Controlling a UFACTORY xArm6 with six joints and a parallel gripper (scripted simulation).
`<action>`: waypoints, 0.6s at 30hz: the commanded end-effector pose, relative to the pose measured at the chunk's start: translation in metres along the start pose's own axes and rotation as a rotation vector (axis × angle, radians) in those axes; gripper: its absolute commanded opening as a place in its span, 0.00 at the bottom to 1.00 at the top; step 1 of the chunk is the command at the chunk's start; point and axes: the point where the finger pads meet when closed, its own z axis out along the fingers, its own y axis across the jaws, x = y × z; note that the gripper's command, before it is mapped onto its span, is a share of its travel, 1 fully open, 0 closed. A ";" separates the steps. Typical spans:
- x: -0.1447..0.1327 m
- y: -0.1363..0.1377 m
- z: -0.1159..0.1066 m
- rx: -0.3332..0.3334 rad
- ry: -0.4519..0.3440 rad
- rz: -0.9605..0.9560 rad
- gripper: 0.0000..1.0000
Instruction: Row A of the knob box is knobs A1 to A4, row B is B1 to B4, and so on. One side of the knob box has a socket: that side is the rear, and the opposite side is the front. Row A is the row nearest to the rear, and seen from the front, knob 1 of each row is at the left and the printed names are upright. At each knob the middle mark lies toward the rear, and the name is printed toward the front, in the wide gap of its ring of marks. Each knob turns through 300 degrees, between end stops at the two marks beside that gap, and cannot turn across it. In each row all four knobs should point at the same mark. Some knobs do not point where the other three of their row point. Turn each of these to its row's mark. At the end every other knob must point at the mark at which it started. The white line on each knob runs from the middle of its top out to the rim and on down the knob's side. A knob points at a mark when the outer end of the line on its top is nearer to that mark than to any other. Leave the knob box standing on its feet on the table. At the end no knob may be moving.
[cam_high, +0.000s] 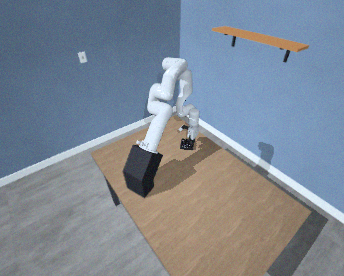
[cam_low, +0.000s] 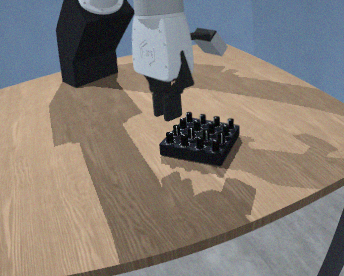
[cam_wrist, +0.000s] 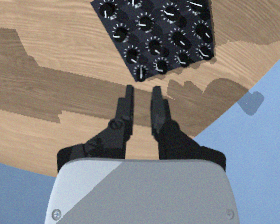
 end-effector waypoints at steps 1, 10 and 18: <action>0.000 0.001 -0.001 0.024 0.010 0.132 0.19; 0.000 0.001 -0.003 0.025 0.007 0.376 0.19; 0.000 0.001 -0.005 0.026 0.005 0.581 0.19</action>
